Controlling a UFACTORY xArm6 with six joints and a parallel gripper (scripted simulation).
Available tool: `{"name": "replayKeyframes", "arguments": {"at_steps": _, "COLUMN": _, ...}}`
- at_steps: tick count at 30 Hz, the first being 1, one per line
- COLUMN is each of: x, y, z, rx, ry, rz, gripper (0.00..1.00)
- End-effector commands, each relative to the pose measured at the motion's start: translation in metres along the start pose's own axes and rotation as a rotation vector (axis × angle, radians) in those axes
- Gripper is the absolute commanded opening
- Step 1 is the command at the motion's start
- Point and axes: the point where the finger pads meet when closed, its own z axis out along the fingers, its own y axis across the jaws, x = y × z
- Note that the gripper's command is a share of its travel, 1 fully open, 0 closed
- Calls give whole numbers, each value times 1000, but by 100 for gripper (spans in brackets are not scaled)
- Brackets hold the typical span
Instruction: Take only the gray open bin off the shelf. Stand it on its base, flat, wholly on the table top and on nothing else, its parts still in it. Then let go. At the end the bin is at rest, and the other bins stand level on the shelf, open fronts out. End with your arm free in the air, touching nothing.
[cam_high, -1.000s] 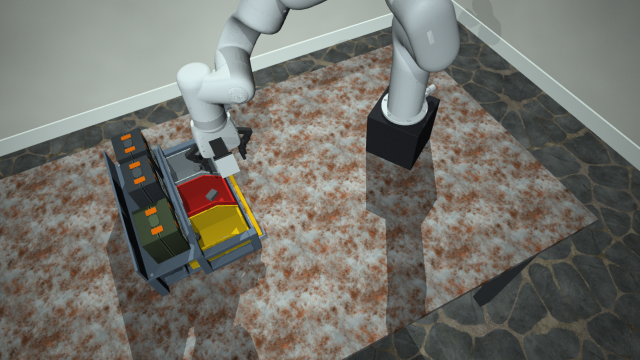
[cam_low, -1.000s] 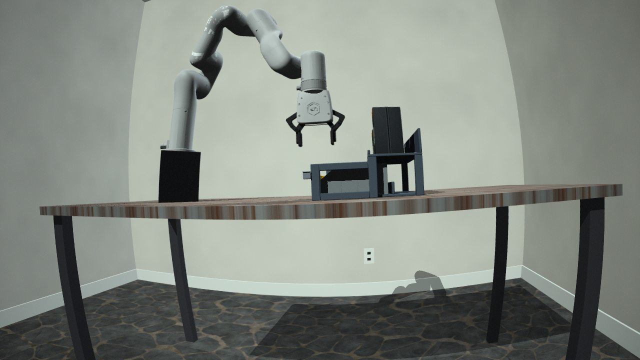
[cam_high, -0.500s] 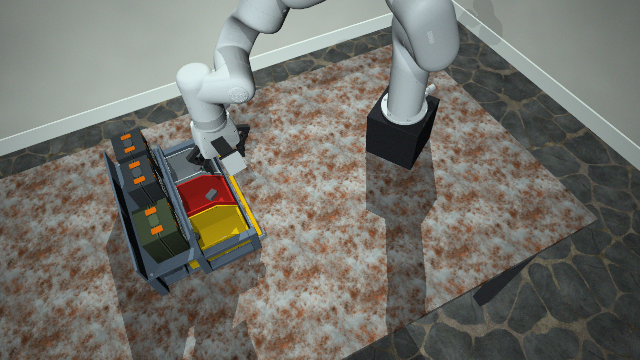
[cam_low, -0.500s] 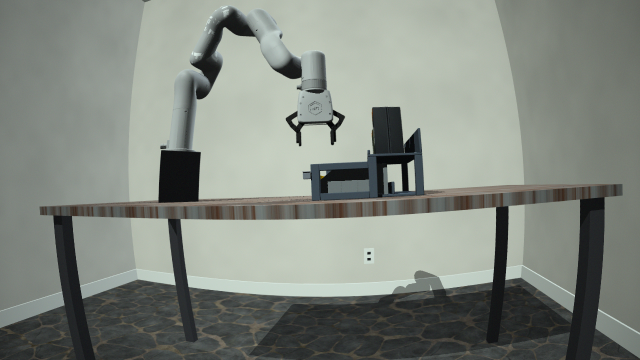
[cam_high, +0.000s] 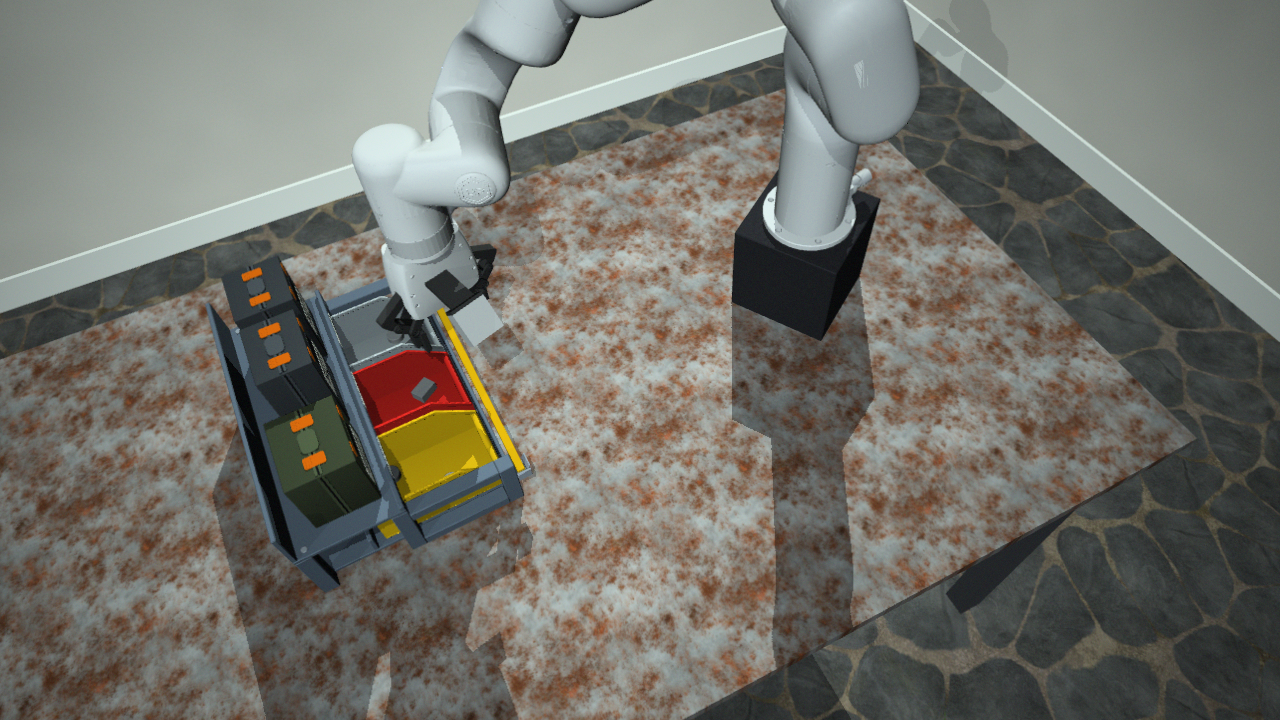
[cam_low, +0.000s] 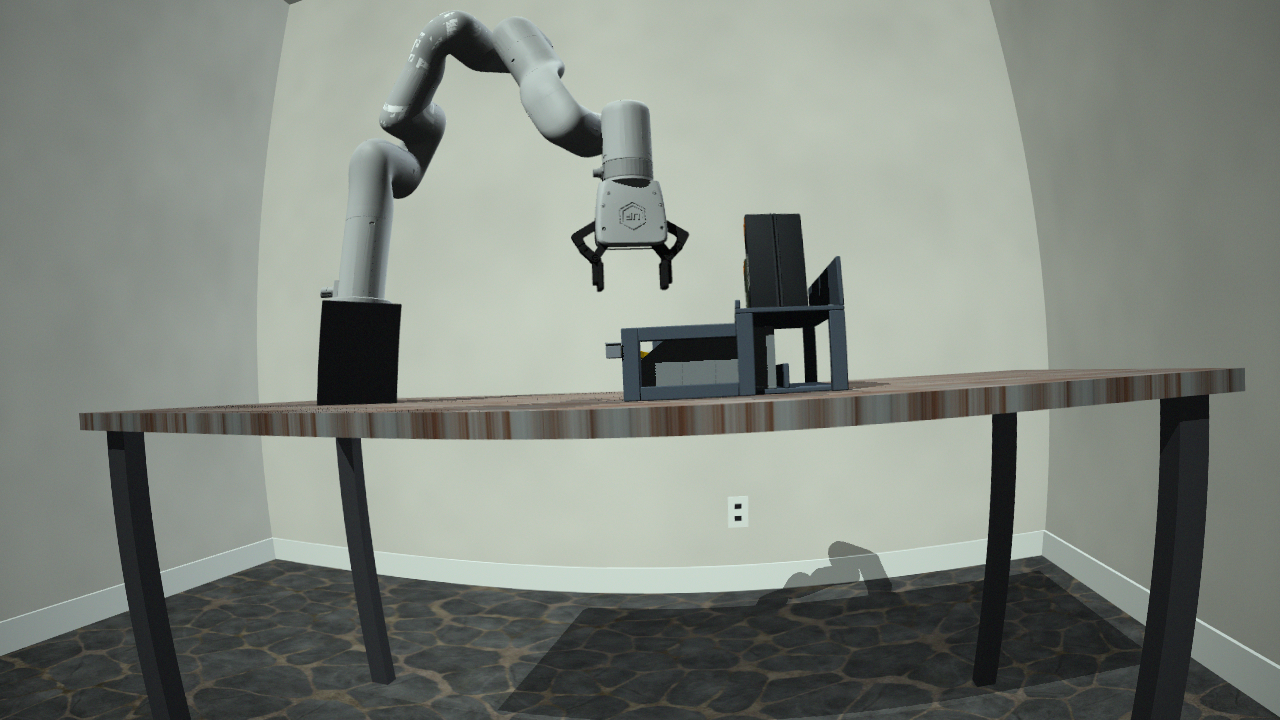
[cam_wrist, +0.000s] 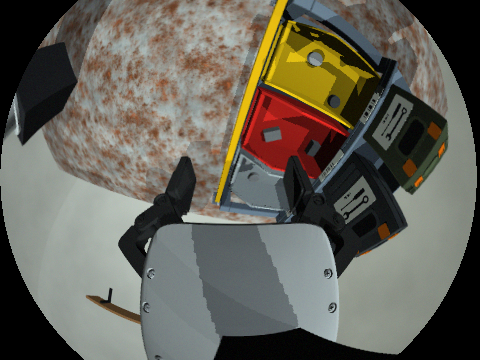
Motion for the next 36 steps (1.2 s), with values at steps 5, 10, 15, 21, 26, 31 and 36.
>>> {"name": "replayKeyframes", "arguments": {"at_steps": 5, "x": -1, "y": 2, "z": -1, "rx": -4, "ry": -1, "rz": -26, "gripper": 100}}
{"name": "replayKeyframes", "arguments": {"at_steps": 10, "x": -1, "y": 2, "z": -1, "rx": -4, "ry": -1, "rz": -26, "gripper": 100}}
{"name": "replayKeyframes", "arguments": {"at_steps": 15, "x": -1, "y": 1, "z": -1, "rx": -4, "ry": -1, "rz": 131, "gripper": 100}}
{"name": "replayKeyframes", "arguments": {"at_steps": 21, "x": -1, "y": 1, "z": -1, "rx": -4, "ry": -1, "rz": 235, "gripper": 100}}
{"name": "replayKeyframes", "arguments": {"at_steps": 26, "x": -1, "y": 1, "z": -1, "rx": -4, "ry": -1, "rz": 235, "gripper": 100}}
{"name": "replayKeyframes", "arguments": {"at_steps": 31, "x": -1, "y": 1, "z": -1, "rx": -5, "ry": 0, "rz": 337, "gripper": 100}}
{"name": "replayKeyframes", "arguments": {"at_steps": 36, "x": -1, "y": 1, "z": -1, "rx": -5, "ry": 0, "rz": 493, "gripper": 100}}
